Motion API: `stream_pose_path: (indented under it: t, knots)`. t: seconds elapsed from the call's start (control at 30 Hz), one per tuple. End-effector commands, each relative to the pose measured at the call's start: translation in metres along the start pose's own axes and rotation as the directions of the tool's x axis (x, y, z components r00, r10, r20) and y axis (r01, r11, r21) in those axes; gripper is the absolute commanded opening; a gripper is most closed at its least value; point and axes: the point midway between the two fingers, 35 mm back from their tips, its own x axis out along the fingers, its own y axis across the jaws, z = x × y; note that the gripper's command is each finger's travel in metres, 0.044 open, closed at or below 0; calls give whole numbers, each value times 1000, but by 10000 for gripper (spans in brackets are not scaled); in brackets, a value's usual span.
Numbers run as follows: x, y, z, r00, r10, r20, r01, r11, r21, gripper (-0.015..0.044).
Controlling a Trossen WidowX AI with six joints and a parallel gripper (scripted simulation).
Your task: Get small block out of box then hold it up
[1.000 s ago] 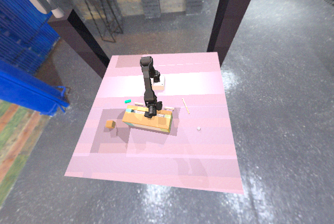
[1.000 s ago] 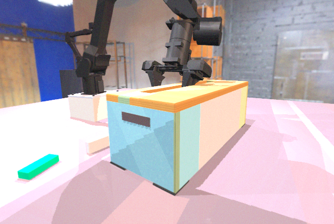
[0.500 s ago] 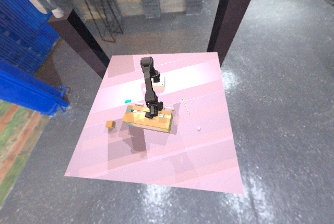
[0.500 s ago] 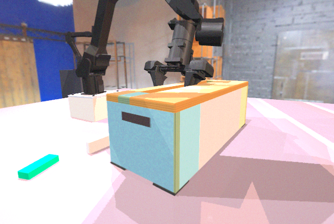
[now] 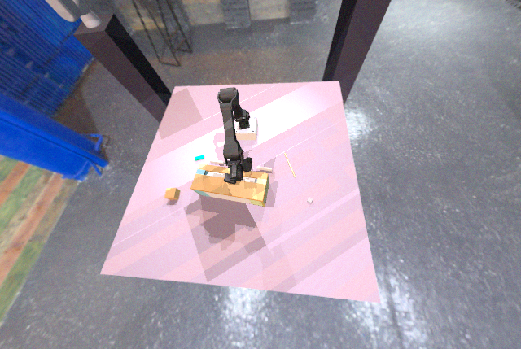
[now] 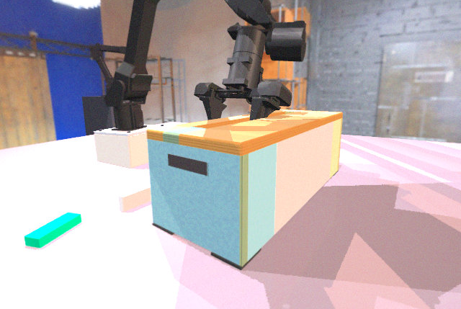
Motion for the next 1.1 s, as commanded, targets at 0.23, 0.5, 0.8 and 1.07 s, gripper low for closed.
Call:
stream_pose_path:
  t: [0.23,0.5,0.8,1.07]
  knots:
    - [7,-3,-16,1000,-6,-6,7,1000,14,400]
    - [12,-3,-30,1000,-6,-7,7,1000,14,400]
    - [16,-3,-43,1000,-6,-8,7,1000,14,400]
    - [20,-3,-54,1000,-6,-9,7,1000,14,400]
